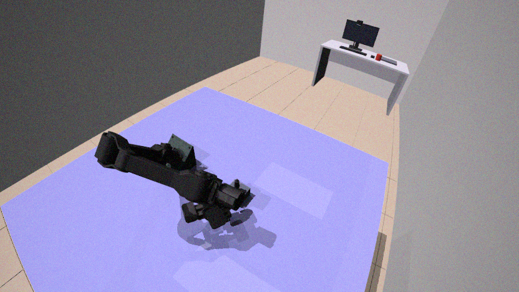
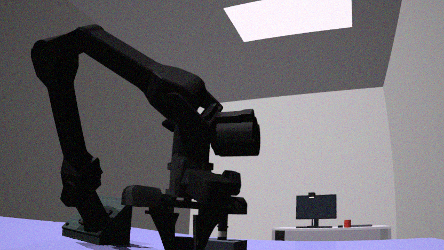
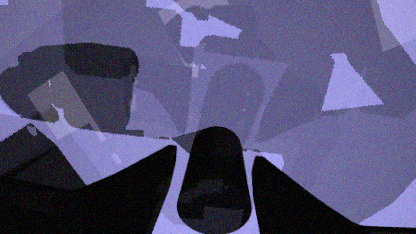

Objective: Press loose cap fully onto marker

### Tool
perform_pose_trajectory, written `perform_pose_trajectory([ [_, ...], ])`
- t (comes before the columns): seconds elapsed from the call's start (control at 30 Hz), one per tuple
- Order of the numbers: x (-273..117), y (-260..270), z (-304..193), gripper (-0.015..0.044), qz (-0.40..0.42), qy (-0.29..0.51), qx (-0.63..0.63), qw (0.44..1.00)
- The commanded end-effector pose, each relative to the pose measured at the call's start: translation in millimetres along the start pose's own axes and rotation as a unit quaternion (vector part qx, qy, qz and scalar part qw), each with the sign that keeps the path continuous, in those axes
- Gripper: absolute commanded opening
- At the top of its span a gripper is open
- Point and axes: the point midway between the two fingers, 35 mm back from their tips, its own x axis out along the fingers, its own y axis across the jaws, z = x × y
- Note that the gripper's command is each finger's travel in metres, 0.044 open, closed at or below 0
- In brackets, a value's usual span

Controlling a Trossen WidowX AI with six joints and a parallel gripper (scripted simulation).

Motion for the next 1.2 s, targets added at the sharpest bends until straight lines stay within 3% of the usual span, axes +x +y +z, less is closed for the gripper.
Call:
perform_pose_trajectory([
  [0.0,2,-1,-2,0.0133,-0.003,0.001,-0.005,1.000],
  [0.27,2,0,-2,0.0080,-0.003,0.001,-0.005,1.000],
  [0.37,-1,0,-2,0.0001,-0.003,0.001,-0.005,1.000],
  [1.17,-59,1,-1,0.0000,-0.002,0.002,-0.005,1.000],
])
